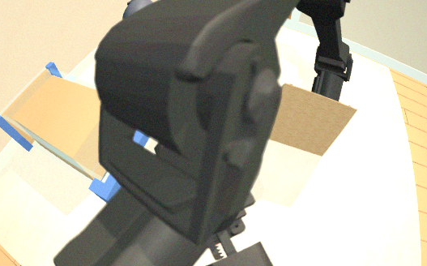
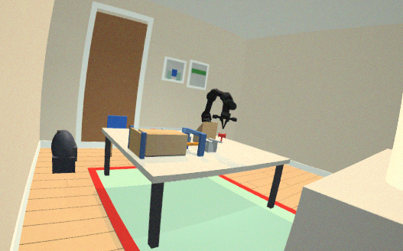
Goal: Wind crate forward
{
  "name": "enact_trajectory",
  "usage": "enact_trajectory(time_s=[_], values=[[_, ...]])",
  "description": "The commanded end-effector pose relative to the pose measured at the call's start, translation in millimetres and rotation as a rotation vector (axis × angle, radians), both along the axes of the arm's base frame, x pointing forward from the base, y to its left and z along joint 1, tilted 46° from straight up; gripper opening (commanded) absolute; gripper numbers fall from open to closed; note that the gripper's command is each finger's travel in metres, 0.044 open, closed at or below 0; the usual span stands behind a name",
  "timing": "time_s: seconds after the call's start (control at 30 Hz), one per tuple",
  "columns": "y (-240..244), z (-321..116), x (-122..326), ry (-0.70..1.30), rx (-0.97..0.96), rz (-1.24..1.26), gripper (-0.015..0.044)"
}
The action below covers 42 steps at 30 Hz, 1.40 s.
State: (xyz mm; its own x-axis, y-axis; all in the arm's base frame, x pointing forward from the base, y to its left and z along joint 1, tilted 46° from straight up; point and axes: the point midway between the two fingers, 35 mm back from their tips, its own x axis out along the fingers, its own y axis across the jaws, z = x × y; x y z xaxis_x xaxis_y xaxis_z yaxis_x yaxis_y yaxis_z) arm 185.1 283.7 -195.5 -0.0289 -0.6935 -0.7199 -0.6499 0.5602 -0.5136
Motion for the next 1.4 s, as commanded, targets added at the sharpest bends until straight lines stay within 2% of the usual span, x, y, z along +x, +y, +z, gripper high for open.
enact_trajectory(time_s=[0.0,0.33,0.43,0.63,0.8,0.9,1.37], values=[[-0.1,-1.3,-0.4,0.003,-0.002,-0.007,0.0000],[0.0,0.1,0.1,0.005,-0.002,-0.005,0.0000],[-1.0,-0.4,0.1,-0.082,0.018,-0.144,0.0079],[-3.0,-0.8,-0.8,-0.394,0.048,-0.742,0.0236],[-3.2,1.3,-1.2,-0.620,-0.004,-1.251,0.0368],[-3.1,2.3,-1.2,-0.680,-0.034,-1.400,0.0440],[-3.1,2.3,-1.2,-0.680,-0.034,-1.400,0.0440]])
